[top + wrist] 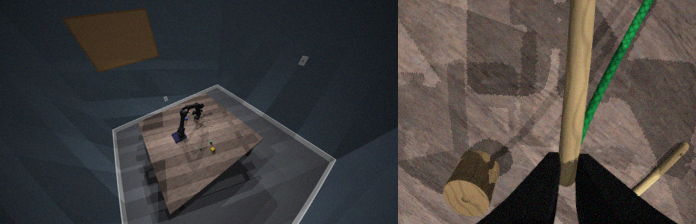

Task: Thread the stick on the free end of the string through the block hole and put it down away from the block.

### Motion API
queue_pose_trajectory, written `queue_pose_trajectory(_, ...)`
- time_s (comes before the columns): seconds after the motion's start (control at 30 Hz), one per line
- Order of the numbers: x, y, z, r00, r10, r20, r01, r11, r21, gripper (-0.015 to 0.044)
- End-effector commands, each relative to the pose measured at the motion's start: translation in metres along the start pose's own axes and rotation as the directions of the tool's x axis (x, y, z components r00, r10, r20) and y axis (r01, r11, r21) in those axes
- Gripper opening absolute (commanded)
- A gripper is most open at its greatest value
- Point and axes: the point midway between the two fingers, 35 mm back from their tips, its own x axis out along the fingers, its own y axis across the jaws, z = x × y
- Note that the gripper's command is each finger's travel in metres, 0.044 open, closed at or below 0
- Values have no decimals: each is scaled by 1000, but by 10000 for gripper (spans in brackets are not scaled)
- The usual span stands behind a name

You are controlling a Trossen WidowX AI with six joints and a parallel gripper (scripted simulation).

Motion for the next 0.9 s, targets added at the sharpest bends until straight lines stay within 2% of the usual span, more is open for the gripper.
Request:
queue_pose_trajectory(0.0, 3, 3, 1, 1000, 2, 0, -2, 1000, -5, 0)
queue_pose_trajectory(0.87, 25, 23, 13, 1000, 4, 2, -4, 1000, -5, 0)
